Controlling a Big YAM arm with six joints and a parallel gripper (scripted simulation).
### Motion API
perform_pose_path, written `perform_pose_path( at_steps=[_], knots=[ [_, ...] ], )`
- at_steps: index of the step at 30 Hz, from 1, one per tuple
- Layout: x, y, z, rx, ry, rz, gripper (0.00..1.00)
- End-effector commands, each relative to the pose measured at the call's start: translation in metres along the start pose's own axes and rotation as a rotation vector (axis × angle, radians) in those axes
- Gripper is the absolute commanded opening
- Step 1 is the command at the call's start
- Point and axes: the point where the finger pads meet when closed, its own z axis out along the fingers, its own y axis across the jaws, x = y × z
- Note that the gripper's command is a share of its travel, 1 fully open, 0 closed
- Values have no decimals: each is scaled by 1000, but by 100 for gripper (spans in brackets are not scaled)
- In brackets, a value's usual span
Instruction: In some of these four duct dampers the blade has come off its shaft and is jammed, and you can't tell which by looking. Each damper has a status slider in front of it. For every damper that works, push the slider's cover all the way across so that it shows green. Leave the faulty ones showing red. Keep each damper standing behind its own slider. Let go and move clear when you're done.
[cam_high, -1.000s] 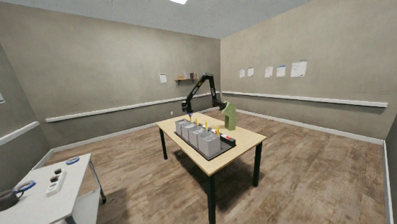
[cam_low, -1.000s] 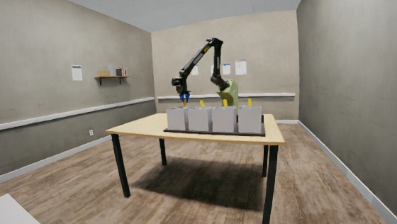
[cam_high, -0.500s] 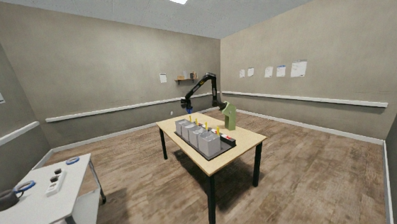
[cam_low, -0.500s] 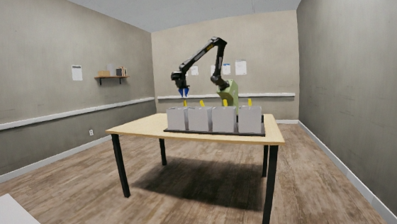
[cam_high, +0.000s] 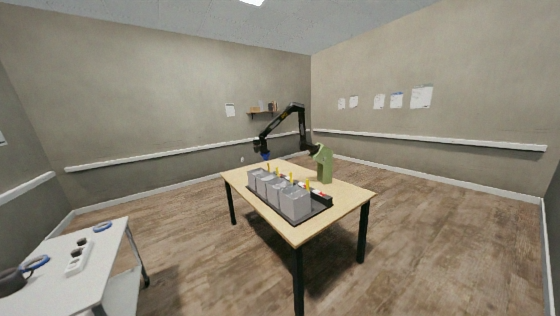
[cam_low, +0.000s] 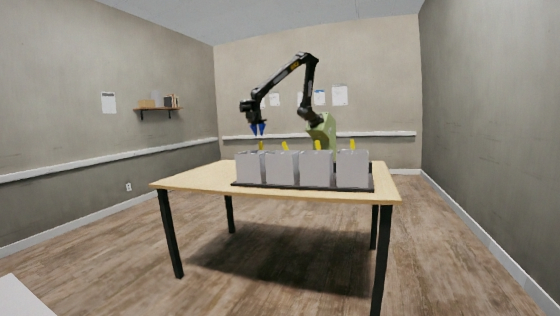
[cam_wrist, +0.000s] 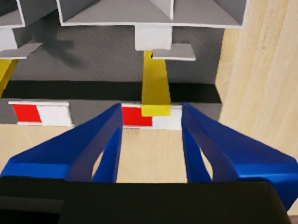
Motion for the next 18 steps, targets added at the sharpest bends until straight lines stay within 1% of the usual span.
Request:
perform_pose_path(
  at_steps=[1,2,4,11,14,15,16,18],
  knots=[
    [-31,-7,-13,17,-33,3,36],
    [-50,-6,-17,22,-35,5,36],
    [-63,-5,-19,26,-35,5,36],
    [-118,-1,-29,41,-39,7,36],
    [-121,-1,-31,43,-42,7,36],
    [-108,1,-37,56,-39,15,36],
    [-99,2,-31,52,-21,23,36],
    [-99,2,-31,52,-21,23,36]
  ],
)
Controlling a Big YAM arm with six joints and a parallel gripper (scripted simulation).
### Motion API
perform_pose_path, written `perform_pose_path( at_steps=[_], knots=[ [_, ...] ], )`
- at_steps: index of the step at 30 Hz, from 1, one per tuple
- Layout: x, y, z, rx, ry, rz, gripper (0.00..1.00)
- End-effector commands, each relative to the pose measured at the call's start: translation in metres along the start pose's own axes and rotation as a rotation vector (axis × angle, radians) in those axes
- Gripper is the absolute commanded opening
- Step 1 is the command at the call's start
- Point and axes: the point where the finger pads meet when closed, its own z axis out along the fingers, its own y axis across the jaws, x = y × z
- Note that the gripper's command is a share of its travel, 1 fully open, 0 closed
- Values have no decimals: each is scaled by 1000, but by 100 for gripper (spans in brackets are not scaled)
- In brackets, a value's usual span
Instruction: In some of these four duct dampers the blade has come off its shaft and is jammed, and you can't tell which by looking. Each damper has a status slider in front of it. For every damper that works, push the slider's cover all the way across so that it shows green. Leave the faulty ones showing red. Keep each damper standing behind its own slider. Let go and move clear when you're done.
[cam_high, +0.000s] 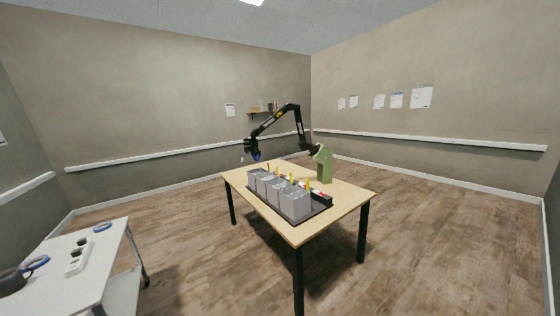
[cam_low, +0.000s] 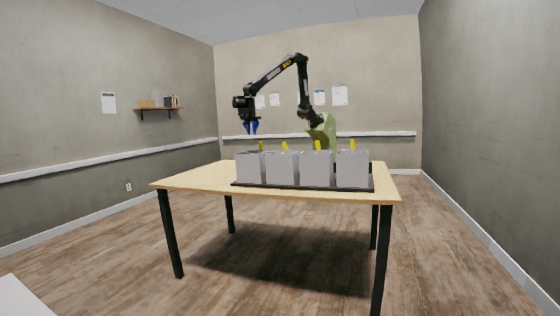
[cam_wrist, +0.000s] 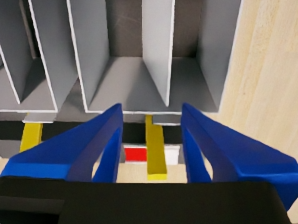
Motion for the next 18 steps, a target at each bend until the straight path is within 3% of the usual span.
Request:
perform_pose_path(
  at_steps=[1,18],
  knots=[
    [-19,-13,-23,43,-51,19,36],
    [-20,-13,-24,44,-53,13,36]
  ],
)
